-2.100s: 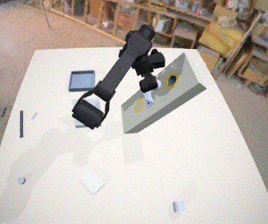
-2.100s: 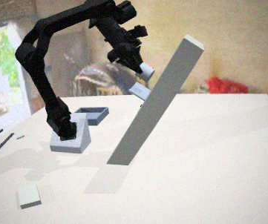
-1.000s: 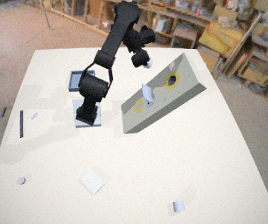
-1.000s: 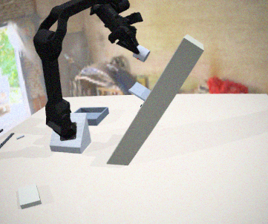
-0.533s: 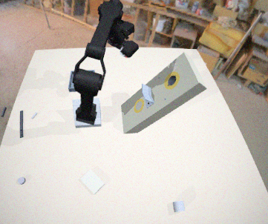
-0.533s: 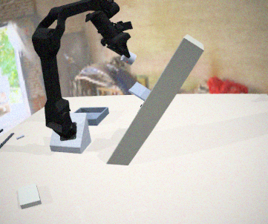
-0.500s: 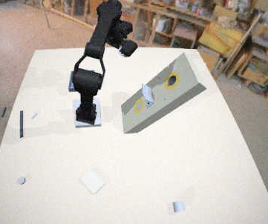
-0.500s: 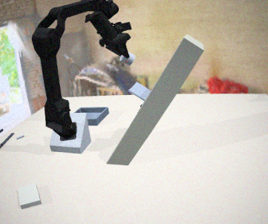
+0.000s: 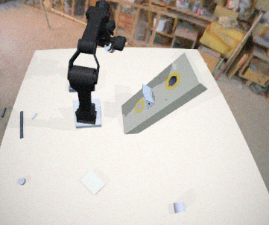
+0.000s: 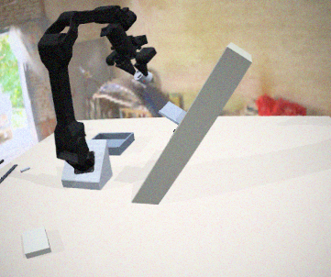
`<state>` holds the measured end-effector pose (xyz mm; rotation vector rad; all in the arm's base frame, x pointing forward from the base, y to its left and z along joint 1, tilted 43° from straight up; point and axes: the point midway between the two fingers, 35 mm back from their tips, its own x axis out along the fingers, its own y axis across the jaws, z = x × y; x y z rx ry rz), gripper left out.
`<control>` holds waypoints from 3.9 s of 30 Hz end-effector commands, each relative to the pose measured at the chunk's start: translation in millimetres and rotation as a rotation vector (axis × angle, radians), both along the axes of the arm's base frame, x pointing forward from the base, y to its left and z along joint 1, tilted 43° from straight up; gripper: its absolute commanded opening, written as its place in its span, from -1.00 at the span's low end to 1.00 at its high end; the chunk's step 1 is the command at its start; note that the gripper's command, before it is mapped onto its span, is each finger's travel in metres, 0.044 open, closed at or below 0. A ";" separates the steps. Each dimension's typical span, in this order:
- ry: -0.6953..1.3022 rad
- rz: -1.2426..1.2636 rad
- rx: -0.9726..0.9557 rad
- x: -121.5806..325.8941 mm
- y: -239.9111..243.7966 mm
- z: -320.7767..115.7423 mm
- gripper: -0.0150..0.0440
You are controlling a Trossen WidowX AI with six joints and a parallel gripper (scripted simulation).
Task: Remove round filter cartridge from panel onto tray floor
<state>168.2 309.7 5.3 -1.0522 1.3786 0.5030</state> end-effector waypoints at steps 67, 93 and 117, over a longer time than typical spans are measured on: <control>0.419 0.470 0.059 -180.4 -97.9 -168.3 1.00; 0.421 0.464 0.062 -174.6 -58.4 -128.5 1.00; 0.421 0.464 0.062 -174.6 -58.4 -128.5 1.00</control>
